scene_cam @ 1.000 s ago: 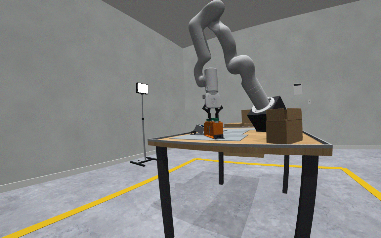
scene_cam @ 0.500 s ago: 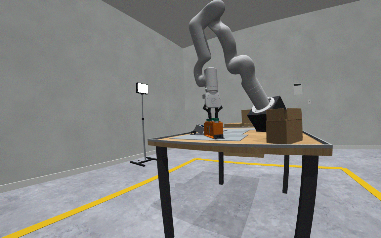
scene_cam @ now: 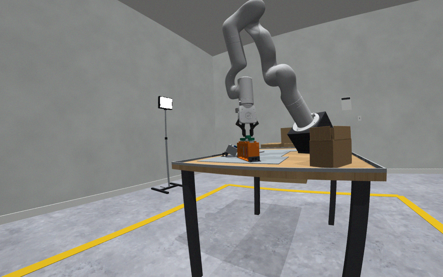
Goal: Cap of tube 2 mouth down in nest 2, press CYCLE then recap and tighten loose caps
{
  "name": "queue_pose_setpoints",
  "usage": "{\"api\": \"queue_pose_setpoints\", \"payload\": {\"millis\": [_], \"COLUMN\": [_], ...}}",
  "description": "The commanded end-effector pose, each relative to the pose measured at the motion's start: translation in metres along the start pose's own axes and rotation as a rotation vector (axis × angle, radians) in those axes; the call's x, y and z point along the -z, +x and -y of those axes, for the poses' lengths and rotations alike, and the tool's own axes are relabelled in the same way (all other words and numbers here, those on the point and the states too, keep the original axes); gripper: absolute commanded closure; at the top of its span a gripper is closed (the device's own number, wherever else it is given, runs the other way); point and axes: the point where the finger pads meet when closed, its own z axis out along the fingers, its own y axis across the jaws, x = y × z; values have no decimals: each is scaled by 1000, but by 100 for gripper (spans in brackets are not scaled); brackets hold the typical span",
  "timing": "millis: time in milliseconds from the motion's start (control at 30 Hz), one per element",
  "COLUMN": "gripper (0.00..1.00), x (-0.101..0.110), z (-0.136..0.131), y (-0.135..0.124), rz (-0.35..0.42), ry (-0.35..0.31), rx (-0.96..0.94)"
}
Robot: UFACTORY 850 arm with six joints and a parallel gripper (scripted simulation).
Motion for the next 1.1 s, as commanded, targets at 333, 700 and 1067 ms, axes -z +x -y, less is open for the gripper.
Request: {"api": "queue_pose_setpoints", "payload": {"millis": [333, 700, 1067], "gripper": [100, 100, 100], "x": [25, 25, 24], "z": [-3, -27, -54], "y": [8, 61, 122], "rz": [4, 4, 4], "ry": [-2, -2, -1], "rx": [83, 658, 692]}}
